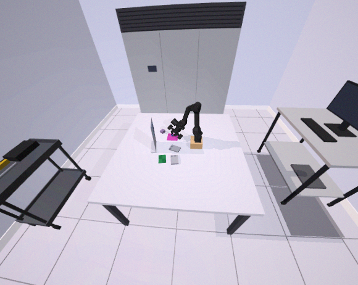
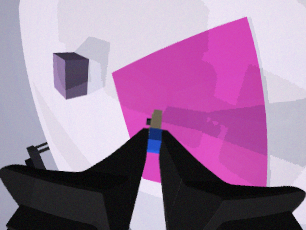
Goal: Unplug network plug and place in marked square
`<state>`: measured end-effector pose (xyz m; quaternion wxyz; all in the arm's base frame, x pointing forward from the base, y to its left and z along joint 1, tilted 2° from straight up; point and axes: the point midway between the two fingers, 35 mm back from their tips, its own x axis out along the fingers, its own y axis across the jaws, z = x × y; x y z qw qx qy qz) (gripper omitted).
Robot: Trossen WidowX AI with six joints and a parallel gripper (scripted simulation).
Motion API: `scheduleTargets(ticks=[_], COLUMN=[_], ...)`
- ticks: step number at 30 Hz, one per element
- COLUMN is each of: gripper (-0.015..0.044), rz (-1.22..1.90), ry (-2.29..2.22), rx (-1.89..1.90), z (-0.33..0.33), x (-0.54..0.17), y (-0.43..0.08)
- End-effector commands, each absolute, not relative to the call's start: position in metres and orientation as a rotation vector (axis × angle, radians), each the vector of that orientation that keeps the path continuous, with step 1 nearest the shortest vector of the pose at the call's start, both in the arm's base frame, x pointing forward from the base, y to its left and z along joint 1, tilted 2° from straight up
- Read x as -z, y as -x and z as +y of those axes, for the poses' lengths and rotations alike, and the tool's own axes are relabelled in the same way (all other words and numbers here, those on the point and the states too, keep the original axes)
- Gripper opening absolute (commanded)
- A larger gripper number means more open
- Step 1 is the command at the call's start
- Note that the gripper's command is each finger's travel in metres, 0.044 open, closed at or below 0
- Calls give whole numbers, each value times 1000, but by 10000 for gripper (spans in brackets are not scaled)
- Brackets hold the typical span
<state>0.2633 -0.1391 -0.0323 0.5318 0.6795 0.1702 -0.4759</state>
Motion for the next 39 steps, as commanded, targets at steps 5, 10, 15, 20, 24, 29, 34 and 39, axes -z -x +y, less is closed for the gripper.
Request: scheduleTargets(ticks=[5,10,15,20,24,29,34,39], gripper=[0,0,53,156,156,156,156,156], rz=[408,408,408,408,408,408,408,408], ry=[-1621,-1620,-1620,-1620,-1620,-1620,-1620,-1620], rx=[1142,1134,1134,1134,1134,1134,1135,1136], z=[-139,-139,-139,-139,-139,-138,-137,-136], x=[36,33,33,33,33,30,27,24], y=[-264,-264,-264,-264,-264,-263,-261,-259])
